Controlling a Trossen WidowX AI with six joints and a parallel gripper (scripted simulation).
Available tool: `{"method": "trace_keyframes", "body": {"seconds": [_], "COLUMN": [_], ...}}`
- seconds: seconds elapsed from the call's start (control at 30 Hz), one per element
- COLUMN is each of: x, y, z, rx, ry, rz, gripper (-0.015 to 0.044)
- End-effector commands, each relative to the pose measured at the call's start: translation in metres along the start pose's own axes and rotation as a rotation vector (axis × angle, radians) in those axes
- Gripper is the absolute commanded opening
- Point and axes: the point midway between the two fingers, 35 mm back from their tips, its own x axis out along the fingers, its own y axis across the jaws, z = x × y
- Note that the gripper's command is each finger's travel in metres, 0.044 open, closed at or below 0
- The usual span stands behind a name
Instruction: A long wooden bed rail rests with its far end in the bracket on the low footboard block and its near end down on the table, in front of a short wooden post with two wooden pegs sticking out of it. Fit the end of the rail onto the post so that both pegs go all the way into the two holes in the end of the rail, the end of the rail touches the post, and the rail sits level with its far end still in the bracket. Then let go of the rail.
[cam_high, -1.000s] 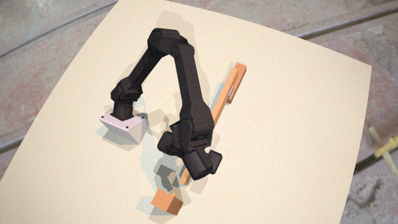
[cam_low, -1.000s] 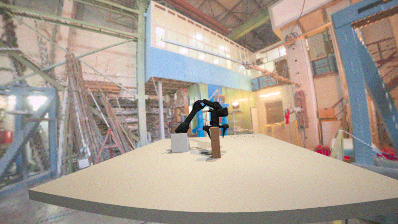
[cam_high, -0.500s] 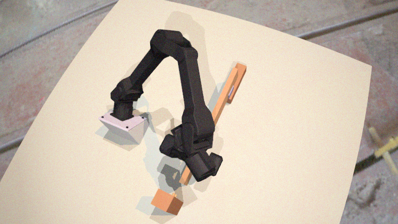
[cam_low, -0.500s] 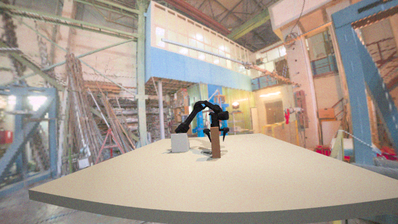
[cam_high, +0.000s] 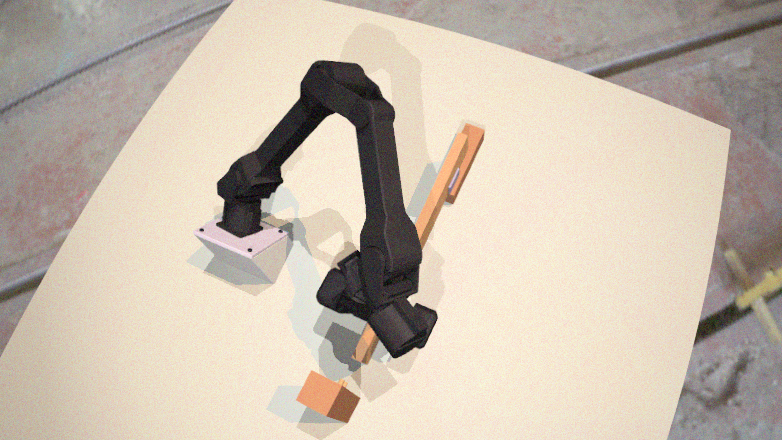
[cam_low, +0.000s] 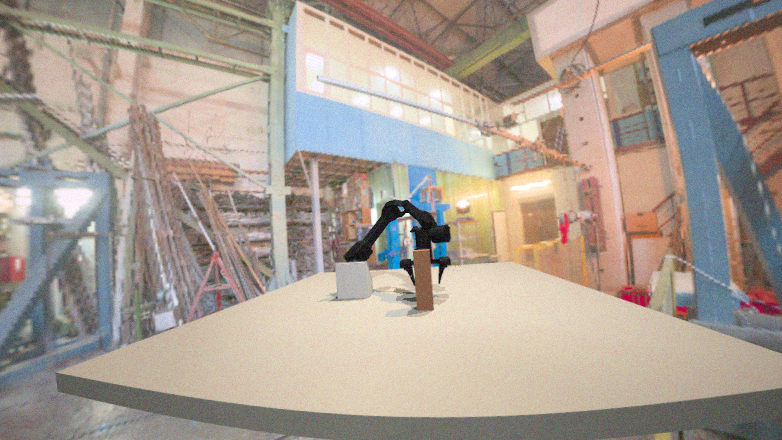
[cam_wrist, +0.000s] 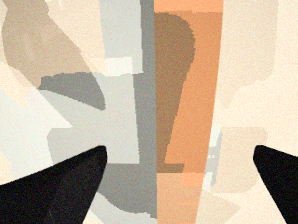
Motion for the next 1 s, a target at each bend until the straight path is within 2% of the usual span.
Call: {"method": "trace_keyframes", "body": {"seconds": [0.0,0.23,0.73,0.97], "x": [0.0082,0.0166,0.0166,0.0166], "y": [0.0027,0.0037,0.0037,0.0037], "z": [0.0012,0.0019,0.0019,0.0019], "rx": [0.009,0.008,0.008,0.008], "ry": [-0.009,-0.011,-0.011,-0.011], "rz": [0.003,0.003,0.003,0.003], "gripper": [0.0440,0.0440,0.0046,0.0000]}}
